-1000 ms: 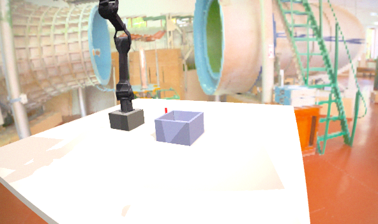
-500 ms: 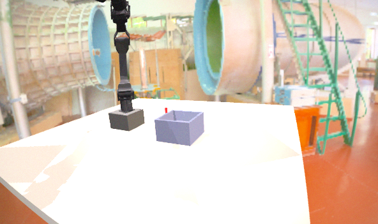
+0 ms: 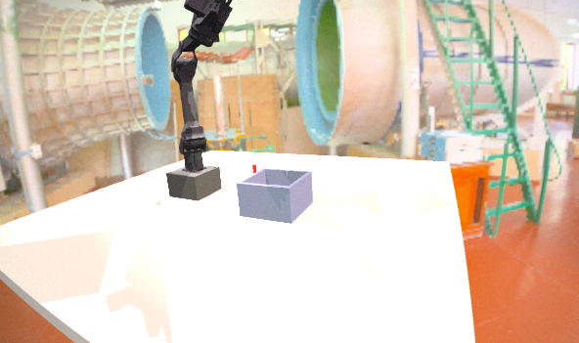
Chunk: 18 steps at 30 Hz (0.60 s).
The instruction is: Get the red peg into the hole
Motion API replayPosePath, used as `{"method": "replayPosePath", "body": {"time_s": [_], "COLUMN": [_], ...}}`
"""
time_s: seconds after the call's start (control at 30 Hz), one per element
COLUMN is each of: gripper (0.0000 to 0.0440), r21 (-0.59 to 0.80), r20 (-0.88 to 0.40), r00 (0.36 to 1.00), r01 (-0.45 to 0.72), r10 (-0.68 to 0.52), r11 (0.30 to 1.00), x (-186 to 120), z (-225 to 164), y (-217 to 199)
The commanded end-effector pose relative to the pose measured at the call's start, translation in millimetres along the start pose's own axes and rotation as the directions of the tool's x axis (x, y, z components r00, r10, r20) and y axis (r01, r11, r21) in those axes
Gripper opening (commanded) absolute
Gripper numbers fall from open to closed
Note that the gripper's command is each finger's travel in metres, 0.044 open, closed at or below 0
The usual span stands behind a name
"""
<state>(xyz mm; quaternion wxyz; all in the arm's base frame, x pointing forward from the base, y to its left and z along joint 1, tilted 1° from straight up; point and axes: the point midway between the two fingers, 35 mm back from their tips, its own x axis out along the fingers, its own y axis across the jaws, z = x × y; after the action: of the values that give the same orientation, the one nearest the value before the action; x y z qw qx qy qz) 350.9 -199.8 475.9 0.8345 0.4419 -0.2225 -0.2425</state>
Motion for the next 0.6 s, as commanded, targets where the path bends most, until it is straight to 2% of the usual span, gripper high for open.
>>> {"method": "replayPosePath", "body": {"time_s": [0.0,0.27,0.57], "gripper": [0.044,0.044,0.044], "r21": [0.007,-0.022,-0.125], "r20": [-0.113,-0.344,-0.554], "r00": [0.991,0.919,0.759], "r01": [0.068,0.196,0.331], "r10": [-0.066,-0.191,-0.342], "r11": [0.998,0.98,0.935], "x": [-9.9,-44.8,-105.3], "z": [-40.1,-119.8,-195.2], "y": [-12.0,-32.6,-60.4]}}
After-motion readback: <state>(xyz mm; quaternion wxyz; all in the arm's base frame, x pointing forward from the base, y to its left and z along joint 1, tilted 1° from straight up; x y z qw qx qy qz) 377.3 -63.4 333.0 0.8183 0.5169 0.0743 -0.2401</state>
